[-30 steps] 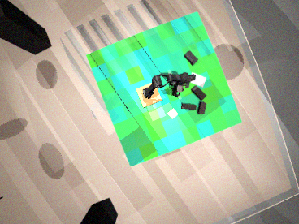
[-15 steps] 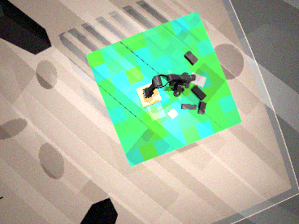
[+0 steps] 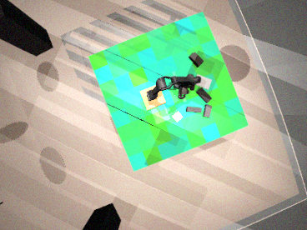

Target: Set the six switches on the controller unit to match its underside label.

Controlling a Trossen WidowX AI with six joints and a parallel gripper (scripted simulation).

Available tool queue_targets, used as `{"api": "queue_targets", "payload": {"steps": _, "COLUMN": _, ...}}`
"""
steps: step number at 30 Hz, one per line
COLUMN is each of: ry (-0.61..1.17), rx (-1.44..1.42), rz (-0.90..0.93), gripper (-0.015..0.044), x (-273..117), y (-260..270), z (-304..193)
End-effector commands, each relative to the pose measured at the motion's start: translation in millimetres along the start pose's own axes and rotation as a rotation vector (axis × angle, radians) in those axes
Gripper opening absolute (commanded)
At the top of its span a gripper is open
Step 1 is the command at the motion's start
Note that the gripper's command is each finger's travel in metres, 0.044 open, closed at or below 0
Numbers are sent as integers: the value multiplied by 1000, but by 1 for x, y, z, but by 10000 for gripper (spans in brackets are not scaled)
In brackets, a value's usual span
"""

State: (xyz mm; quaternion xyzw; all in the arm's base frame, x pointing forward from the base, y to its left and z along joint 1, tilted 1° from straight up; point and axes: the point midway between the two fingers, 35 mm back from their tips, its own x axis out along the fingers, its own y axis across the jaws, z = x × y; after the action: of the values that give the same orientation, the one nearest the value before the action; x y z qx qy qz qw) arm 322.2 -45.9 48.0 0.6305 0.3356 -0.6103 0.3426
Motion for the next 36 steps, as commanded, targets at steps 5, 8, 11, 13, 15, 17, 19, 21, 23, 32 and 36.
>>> {"api": "queue_targets", "payload": {"steps": 5, "ry": 0, "rx": -4, "rz": -2, "gripper": 0, "x": -44, "y": 0, "z": 0}}
{"api": "queue_targets", "payload": {"steps": 8, "ry": 0, "rx": -4, "rz": -2, "gripper": 0, "x": -44, "y": 0, "z": 0}}
{"api": "queue_targets", "payload": {"steps": 11, "ry": 0, "rx": -4, "rz": -2, "gripper": 0, "x": -44, "y": 1, "z": -1}}
{"api": "queue_targets", "payload": {"steps": 13, "ry": 1, "rx": -4, "rz": -1, "gripper": 0, "x": -44, "y": 10, "z": -10}}
{"api": "queue_targets", "payload": {"steps": 15, "ry": 2, "rx": -4, "rz": 0, "gripper": 0, "x": -43, "y": 19, "z": -20}}
{"api": "queue_targets", "payload": {"steps": 17, "ry": 2, "rx": -4, "rz": 0, "gripper": 0, "x": -43, "y": 20, "z": -21}}
{"api": "queue_targets", "payload": {"steps": 19, "ry": 2, "rx": -4, "rz": 0, "gripper": 0, "x": -43, "y": 20, "z": -21}}
{"api": "queue_targets", "payload": {"steps": 21, "ry": 2, "rx": -4, "rz": 0, "gripper": 0, "x": -41, "y": 20, "z": -21}}
{"api": "queue_targets", "payload": {"steps": 23, "ry": 2, "rx": -4, "rz": 0, "gripper": 0, "x": -37, "y": 20, "z": -21}}
{"api": "queue_targets", "payload": {"steps": 32, "ry": 2, "rx": -4, "rz": 0, "gripper": 0, "x": -23, "y": 21, "z": -21}}
{"api": "queue_targets", "payload": {"steps": 36, "ry": 2, "rx": -4, "rz": 0, "gripper": 0, "x": -17, "y": 21, "z": -21}}
